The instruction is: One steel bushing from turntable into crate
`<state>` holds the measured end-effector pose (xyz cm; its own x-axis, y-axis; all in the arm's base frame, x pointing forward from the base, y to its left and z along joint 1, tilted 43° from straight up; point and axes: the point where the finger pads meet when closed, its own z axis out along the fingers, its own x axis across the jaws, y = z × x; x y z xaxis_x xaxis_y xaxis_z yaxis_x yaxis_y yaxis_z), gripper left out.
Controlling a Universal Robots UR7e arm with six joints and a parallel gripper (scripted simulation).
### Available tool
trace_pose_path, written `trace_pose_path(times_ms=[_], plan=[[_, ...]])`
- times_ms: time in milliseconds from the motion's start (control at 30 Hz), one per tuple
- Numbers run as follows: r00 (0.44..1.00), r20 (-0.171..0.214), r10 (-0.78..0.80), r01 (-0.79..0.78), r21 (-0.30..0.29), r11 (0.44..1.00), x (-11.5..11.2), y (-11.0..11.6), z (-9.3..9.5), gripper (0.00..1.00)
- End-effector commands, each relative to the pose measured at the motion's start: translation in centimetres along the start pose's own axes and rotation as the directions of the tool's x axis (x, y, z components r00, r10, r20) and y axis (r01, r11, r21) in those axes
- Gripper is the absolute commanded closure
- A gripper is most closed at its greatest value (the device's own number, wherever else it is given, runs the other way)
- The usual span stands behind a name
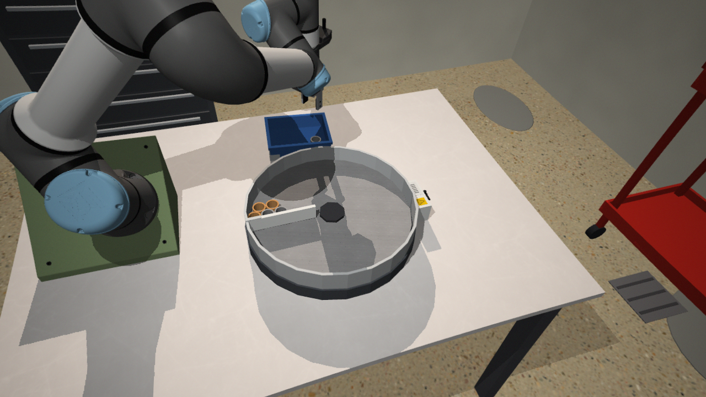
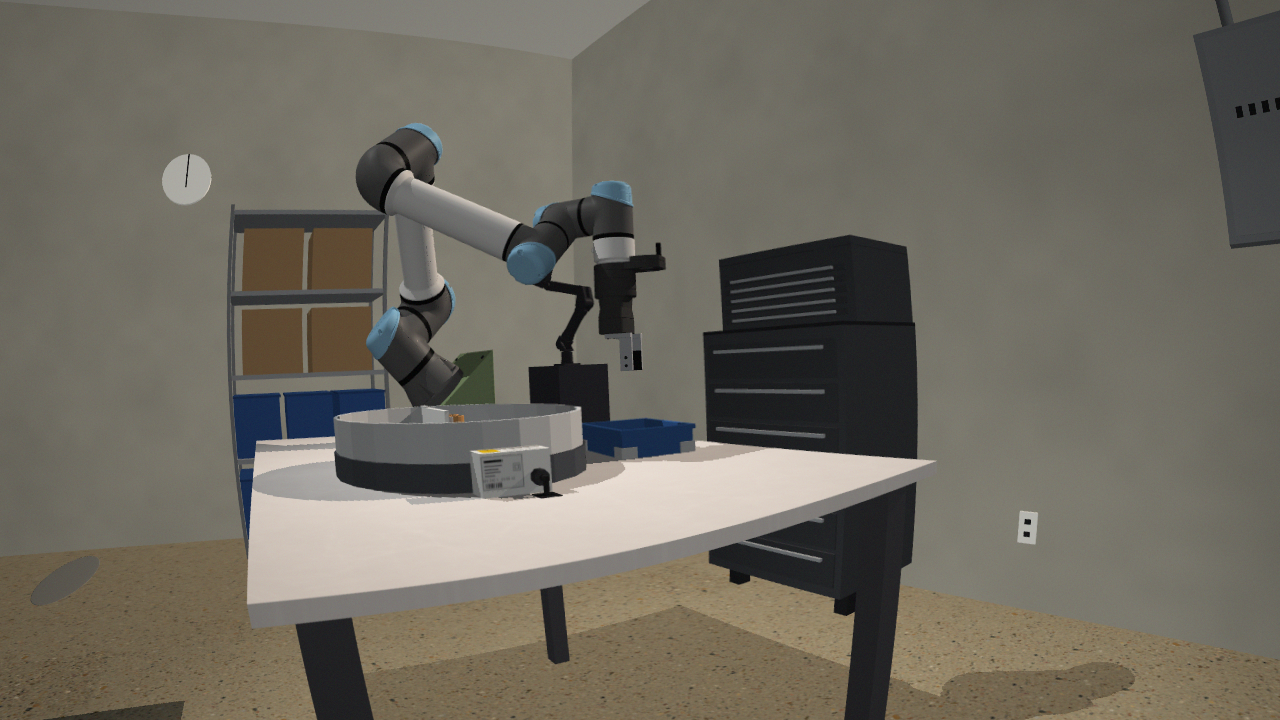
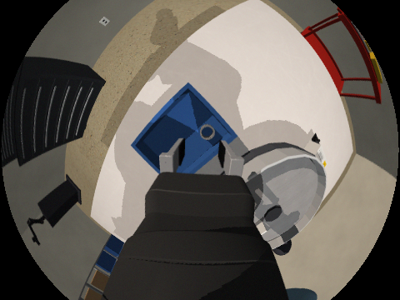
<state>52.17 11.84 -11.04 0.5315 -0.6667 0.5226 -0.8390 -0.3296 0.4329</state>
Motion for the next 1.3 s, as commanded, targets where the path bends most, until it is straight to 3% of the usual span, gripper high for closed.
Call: trace_pose_path(times_ms=[0, 900, 1067, 1267], plan=[[1.000, 0.000, 0.000, 0.000, 0.001, 1.000, 0.02, -0.03, -0.07, 0.00], [1.000, 0.000, 0.000, 0.000, 0.001, 1.000, 0.02, -0.03, -0.07, 0.00], [0.969, 0.000, -0.246, 0.246, 0.001, 0.969, -0.27, 0.24, -0.40, 0.00], [0.969, 0.000, -0.246, 0.246, 0.001, 0.969, -0.27, 0.24, -0.40, 0.00]])
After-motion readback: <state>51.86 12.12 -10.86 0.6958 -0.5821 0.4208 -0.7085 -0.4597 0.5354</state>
